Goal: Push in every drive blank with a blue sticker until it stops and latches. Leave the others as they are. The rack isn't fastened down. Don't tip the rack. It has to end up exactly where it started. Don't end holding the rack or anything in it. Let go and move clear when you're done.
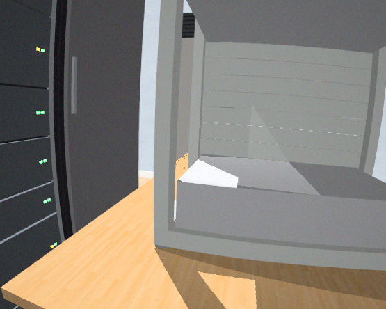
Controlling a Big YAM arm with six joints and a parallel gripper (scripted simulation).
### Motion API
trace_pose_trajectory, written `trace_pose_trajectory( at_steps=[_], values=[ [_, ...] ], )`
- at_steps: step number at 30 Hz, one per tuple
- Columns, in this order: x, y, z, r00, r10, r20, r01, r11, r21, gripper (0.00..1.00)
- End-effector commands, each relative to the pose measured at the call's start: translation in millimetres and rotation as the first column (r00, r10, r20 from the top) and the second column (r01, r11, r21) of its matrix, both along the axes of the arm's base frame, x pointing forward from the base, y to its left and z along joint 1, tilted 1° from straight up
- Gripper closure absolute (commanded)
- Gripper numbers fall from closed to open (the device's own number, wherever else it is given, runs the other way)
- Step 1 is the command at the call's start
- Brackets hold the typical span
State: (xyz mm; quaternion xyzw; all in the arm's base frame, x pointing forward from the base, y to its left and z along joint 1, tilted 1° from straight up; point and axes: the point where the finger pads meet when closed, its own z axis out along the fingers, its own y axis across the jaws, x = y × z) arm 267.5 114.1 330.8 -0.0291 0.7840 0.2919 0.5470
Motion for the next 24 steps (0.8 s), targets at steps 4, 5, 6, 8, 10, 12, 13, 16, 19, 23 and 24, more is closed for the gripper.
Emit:
trace_pose_trajectory(
  at_steps=[4, 5, 6, 8, 10, 12, 13, 16, 19, 23, 24],
  values=[
    [0.2, -23, 38, 0.995, -0.098, -0.031, 0.101, 0.982, 0.162, 0.00],
    [-1.6, -28, 55, 0.993, -0.118, -0.020, 0.120, 0.974, 0.195, 0.00],
    [-2.0, -34, 59, 0.990, -0.138, -0.029, 0.141, 0.965, 0.222, 0.00],
    [-1.9, -39, 62, 0.987, -0.158, -0.041, 0.163, 0.955, 0.249, 0.00],
    [0.1, -44, 63, 0.982, -0.177, -0.060, 0.187, 0.944, 0.273, 0.00],
    [-4.9, -54, 74, 0.975, -0.214, -0.067, 0.224, 0.917, 0.329, 0.00],
    [-2.2, -54, 67, 0.973, -0.214, -0.083, 0.229, 0.918, 0.325, 0.00],
    [-7.2, -64, 82, 0.965, -0.248, -0.086, 0.262, 0.887, 0.380, 0.00],
    [-6.9, -73, 87, 0.953, -0.279, -0.116, 0.301, 0.853, 0.426, 0.00],
    [-14.9, -86, 100, 0.938, -0.320, -0.133, 0.343, 0.798, 0.496, 0.00],
    [-16.7, -90, 103, 0.932, -0.333, -0.142, 0.357, 0.778, 0.518, 0.00]
  ],
)
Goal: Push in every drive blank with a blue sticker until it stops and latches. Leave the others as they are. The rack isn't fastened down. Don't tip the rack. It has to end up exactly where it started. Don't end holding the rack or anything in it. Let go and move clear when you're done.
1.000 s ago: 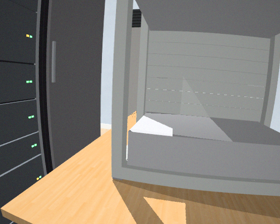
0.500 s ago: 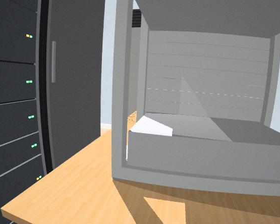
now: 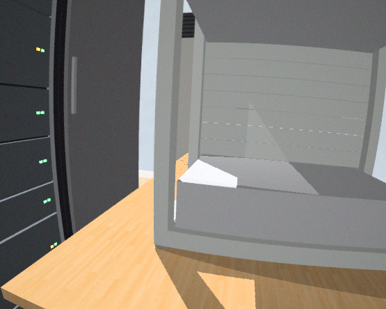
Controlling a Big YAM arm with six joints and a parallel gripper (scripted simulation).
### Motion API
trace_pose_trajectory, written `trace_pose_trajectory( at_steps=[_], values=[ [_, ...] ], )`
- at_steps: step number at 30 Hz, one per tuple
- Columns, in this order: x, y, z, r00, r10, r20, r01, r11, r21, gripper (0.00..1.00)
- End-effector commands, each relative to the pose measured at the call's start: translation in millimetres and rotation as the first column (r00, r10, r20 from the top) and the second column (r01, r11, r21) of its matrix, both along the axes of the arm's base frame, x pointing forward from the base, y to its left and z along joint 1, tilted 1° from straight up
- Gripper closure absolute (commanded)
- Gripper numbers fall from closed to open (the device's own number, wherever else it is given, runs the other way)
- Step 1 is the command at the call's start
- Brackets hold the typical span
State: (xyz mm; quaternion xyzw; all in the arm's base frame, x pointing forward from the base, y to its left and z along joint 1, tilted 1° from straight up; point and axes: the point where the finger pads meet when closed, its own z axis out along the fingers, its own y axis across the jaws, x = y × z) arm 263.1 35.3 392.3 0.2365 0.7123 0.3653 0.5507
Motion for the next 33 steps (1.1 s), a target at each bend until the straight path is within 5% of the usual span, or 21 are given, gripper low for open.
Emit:
trace_pose_trajectory(
  at_steps=[1, 10, 11, 12, 14, 22, 24, 28, 33],
  values=[
    [-14.1, -15, 45, 0.997, -0.067, 0.038, 0.062, 0.989, 0.133, 0.00],
    [-26.4, -35, 64, 0.986, -0.165, 0.030, 0.150, 0.948, 0.279, 0.00],
    [-15.5, -42, 41, 0.983, -0.179, -0.032, 0.180, 0.934, 0.309, 0.00],
    [-23.5, -43, 64, 0.981, -0.193, 0.004, 0.181, 0.928, 0.326, 0.00],
    [-34.9, -46, 74, 0.976, -0.219, 0.024, 0.195, 0.911, 0.363, 0.00],
    [-45.7, -62, 89, 0.953, -0.302, 0.000, 0.262, 0.828, 0.495, 0.00],
    [-45.2, -67, 74, 0.948, -0.317, -0.028, 0.284, 0.803, 0.524, 0.00],
    [-53.5, -66, 100, 0.943, -0.331, 0.020, 0.269, 0.799, 0.538, 0.00],
    [-59.9, -70, 98, 0.934, -0.358, 0.001, 0.291, 0.758, 0.584, 0.00]
  ],
)
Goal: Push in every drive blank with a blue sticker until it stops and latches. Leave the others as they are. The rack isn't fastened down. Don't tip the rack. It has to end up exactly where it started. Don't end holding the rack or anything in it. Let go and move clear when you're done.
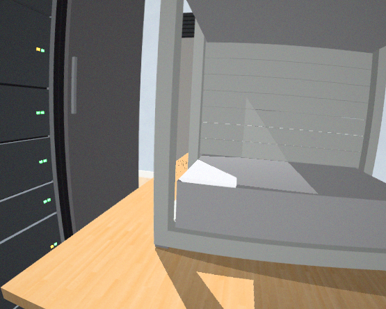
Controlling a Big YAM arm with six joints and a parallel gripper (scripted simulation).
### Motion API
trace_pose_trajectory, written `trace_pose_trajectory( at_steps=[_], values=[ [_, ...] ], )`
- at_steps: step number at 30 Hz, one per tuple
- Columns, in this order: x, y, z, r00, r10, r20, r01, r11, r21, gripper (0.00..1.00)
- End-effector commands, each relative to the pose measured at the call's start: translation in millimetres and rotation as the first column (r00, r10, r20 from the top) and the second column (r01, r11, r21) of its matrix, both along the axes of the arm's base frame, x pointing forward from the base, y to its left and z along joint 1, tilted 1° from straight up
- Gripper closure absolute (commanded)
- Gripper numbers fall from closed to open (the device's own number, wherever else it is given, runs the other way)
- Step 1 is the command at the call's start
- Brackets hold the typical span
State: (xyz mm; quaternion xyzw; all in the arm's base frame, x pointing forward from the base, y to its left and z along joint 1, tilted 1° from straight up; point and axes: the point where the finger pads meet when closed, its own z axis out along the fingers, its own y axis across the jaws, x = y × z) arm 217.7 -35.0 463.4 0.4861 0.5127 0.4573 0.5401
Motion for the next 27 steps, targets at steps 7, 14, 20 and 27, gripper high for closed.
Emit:
trace_pose_trajectory(
  at_steps=[7, 14, 20, 27],
  values=[
    [-16.8, -4, 27, 0.998, -0.048, 0.051, 0.043, 0.995, 0.091, 0.00],
    [-21.0, -4, 39, 0.995, -0.055, 0.077, 0.048, 0.995, 0.090, 0.00],
    [-19.1, -6, 33, 0.996, -0.059, 0.066, 0.052, 0.993, 0.103, 0.00],
    [-19.2, -6, 33, 0.996, -0.059, 0.066, 0.052, 0.993, 0.103, 0.00]
  ],
)
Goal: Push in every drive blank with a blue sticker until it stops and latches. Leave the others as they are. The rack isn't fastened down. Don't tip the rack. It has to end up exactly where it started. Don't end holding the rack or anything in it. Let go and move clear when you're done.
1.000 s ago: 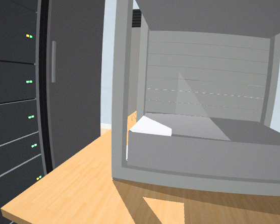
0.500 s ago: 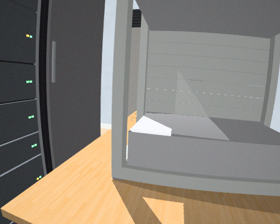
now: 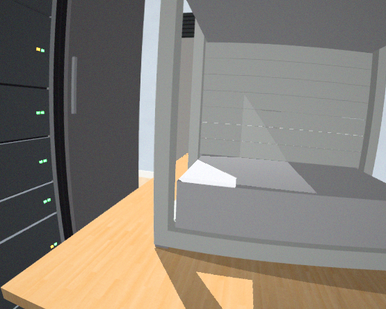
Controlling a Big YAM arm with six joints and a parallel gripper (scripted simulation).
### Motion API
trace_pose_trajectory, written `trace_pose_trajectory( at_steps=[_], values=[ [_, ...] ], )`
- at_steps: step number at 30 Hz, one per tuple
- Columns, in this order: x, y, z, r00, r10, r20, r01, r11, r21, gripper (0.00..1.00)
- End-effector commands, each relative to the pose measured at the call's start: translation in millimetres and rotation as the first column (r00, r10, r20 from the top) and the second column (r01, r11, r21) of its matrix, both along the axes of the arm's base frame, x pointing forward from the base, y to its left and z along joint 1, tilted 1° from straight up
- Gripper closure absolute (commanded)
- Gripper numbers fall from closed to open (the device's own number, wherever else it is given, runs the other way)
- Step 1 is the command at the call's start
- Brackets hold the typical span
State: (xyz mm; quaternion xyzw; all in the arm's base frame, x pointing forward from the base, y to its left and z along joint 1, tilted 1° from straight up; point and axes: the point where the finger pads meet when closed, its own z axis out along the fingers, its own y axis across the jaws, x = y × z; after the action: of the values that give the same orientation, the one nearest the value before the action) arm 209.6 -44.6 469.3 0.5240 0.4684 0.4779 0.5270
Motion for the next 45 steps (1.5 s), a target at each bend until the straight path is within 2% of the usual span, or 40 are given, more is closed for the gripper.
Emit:
trace_pose_trajectory(
  at_steps=[1, 18, 26, 36, 39, 41, 45],
  values=[
    [-11.0, 4, 27, 0.999, -0.010, 0.049, 0.011, 1.000, -0.015, 0.00],
    [-8.3, 2, 27, 0.999, -0.014, 0.050, 0.015, 1.000, -0.014, 0.00],
    [3.7, 4, 22, 0.999, 0.005, 0.039, -0.004, 1.000, -0.008, 0.00],
    [24.7, 8, 4, 1.000, 0.004, 0.010, -0.004, 1.000, -0.007, 0.00],
    [31.7, 12, 11, 1.000, 0.004, 0.022, -0.004, 1.000, -0.012, 0.00],
    [41.7, 15, 5, 1.000, 0.004, 0.012, -0.004, 1.000, -0.009, 0.00],
    [60.7, 24, 14, 1.000, 0.004, 0.028, -0.004, 1.000, -0.009, 0.00]
  ],
)
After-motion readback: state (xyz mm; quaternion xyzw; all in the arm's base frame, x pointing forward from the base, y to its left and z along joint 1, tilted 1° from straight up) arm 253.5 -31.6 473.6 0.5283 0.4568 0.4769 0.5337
